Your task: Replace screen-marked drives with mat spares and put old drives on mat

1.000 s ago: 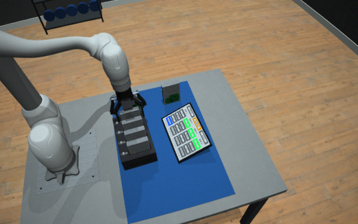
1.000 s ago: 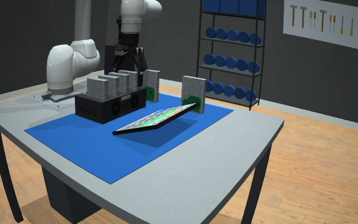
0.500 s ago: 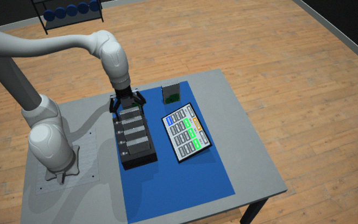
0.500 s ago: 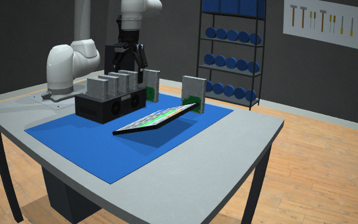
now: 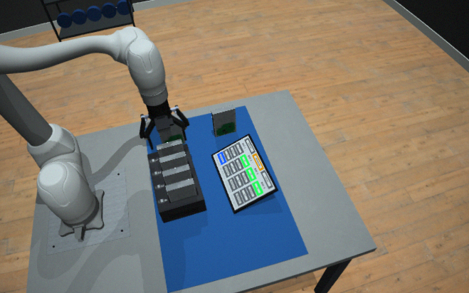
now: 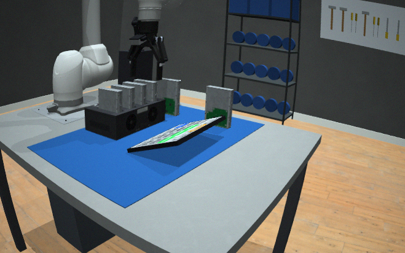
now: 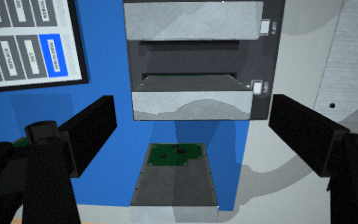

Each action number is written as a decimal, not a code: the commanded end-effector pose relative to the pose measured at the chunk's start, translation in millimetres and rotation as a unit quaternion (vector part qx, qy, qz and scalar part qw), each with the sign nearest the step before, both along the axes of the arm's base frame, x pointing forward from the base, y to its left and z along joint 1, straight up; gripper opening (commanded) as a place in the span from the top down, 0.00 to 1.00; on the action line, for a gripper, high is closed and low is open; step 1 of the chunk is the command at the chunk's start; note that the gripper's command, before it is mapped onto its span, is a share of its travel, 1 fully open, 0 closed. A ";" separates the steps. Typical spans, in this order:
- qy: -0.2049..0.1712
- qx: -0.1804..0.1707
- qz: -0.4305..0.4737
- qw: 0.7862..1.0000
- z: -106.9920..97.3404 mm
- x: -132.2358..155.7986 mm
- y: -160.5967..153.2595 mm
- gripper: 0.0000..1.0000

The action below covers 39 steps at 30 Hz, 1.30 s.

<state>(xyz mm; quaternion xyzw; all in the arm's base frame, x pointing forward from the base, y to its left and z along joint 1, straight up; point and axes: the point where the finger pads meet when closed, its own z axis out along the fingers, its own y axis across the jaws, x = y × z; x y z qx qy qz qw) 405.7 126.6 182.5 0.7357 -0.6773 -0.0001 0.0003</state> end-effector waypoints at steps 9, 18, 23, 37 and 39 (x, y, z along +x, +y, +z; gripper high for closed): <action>0.000 0.000 0.000 1.000 36.4 0.3 0.1 0.11; 0.000 0.000 0.000 1.000 48.0 0.3 0.1 0.11; 0.000 0.000 0.000 1.000 48.1 0.3 0.1 0.90; 0.000 0.000 0.000 1.000 48.1 0.3 0.1 0.90; 0.000 0.000 0.000 1.000 48.1 0.3 0.1 0.90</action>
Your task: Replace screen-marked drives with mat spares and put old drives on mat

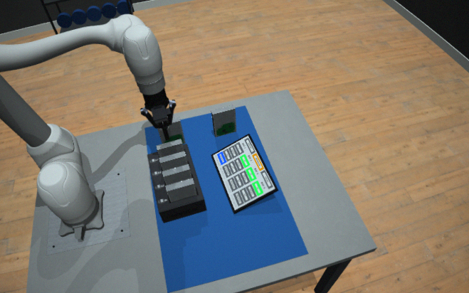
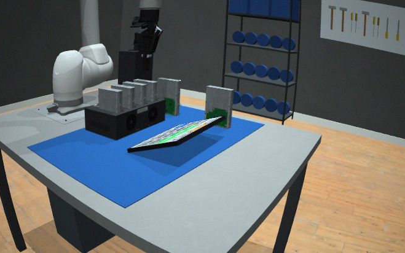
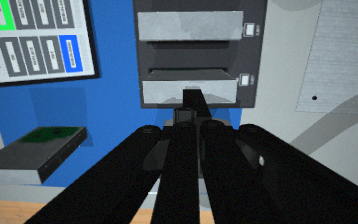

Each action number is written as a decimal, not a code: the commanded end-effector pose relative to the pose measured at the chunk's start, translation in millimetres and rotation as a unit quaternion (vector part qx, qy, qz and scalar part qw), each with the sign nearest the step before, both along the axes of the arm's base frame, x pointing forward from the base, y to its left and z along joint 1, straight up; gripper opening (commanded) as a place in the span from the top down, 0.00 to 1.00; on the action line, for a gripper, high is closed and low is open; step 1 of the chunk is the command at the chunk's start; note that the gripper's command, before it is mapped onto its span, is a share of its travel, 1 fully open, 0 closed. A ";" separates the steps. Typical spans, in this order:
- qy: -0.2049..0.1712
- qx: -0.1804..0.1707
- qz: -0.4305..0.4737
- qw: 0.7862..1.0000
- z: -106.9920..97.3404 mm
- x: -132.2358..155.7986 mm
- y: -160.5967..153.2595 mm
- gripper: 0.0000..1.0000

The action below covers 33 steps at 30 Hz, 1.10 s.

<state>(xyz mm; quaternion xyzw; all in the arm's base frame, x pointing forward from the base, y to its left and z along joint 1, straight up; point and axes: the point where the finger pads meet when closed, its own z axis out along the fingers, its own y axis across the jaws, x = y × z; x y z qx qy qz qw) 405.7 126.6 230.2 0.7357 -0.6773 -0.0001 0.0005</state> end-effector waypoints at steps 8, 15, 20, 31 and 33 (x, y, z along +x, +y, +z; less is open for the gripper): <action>0.000 0.000 0.000 1.000 0.4 0.3 0.1 0.90; 0.000 0.000 0.000 1.000 0.4 0.3 0.1 0.90; 0.000 0.000 0.005 1.000 1.6 2.1 -0.2 0.90; -0.001 -0.001 0.259 0.966 60.1 101.1 -26.9 0.90; -0.002 -0.003 0.308 0.951 72.9 123.5 -36.4 0.90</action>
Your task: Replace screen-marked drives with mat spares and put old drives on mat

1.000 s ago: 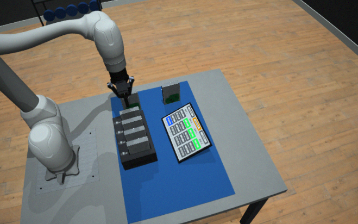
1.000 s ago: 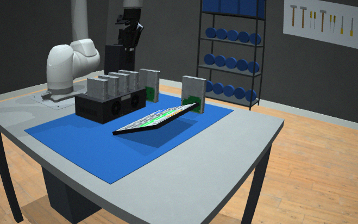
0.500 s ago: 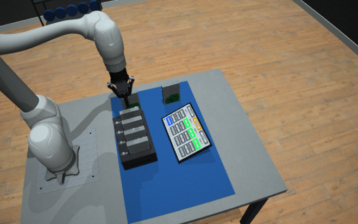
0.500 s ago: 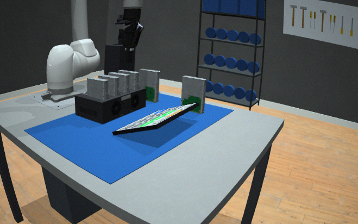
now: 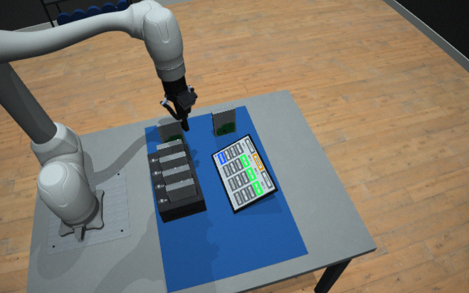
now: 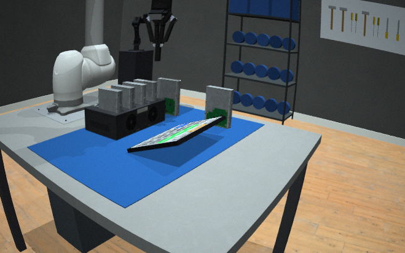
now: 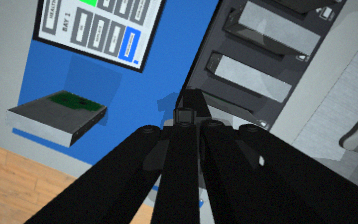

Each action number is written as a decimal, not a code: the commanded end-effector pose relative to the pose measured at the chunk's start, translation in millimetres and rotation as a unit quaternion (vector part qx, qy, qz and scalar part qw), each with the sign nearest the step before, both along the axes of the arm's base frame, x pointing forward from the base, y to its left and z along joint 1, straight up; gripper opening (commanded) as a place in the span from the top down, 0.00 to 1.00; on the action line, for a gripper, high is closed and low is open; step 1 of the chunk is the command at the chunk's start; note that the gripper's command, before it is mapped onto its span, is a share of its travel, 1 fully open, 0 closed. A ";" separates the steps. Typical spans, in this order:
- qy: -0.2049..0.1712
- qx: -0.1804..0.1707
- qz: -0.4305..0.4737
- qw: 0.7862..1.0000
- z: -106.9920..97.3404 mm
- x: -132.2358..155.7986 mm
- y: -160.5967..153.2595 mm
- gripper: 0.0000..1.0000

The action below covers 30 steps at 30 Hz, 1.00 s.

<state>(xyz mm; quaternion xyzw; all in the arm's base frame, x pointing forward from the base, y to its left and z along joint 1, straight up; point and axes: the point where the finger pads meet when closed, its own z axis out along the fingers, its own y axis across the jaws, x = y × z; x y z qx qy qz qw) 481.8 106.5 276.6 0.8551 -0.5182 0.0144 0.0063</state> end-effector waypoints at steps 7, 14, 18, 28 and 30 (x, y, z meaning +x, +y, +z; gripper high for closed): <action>0.006 0.001 0.274 0.962 64.5 115.7 -51.3 0.90; 0.007 -0.006 0.437 0.900 97.8 178.0 -93.4 0.90; 0.010 -0.004 0.503 0.864 100.8 183.6 -98.0 0.90; 0.015 0.006 0.561 0.828 101.0 184.0 -98.3 0.90; 0.015 0.006 0.561 0.828 101.0 184.0 -98.3 0.90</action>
